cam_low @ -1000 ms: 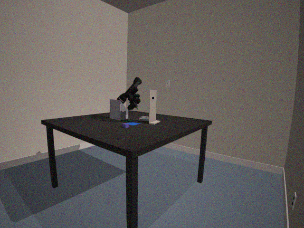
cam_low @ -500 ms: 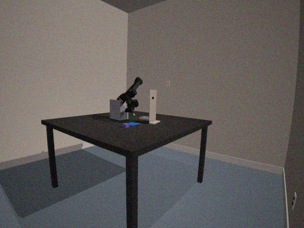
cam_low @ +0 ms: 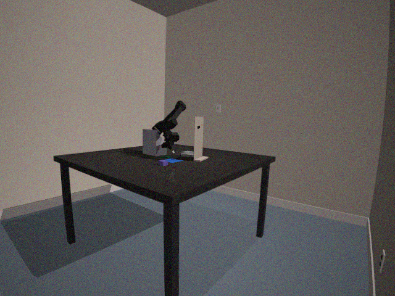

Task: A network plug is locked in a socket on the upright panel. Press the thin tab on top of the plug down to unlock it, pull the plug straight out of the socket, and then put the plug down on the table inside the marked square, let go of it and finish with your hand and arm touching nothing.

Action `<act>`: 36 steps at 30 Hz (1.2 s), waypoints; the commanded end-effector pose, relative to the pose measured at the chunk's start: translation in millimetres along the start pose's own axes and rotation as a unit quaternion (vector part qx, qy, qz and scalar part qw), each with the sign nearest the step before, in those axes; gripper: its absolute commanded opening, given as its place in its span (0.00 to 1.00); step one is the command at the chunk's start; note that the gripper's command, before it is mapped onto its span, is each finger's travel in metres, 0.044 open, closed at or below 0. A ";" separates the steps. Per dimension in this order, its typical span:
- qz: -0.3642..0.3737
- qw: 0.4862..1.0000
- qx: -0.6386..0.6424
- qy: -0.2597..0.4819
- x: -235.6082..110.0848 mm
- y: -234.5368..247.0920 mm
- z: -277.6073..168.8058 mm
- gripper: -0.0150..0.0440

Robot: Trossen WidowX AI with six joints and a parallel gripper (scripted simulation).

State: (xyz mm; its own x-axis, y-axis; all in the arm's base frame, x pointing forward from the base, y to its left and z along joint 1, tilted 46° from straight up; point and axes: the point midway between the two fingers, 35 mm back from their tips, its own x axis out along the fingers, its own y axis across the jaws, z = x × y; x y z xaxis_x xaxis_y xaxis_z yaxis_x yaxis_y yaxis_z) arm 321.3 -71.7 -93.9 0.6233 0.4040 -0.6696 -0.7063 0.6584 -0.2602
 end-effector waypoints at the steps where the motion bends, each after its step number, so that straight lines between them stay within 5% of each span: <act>1: 0.005 1.000 0.004 0.003 6.1 6.0 -1.2 0.25; 36: 0.005 1.000 0.005 0.001 42.1 34.6 -0.2 0.25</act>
State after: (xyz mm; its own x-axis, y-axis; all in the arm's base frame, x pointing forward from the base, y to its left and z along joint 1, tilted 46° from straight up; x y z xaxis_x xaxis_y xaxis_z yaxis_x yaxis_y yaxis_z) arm 325.3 -35.4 -127.3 0.6228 0.4085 -0.6673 -0.7072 0.6588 -0.2566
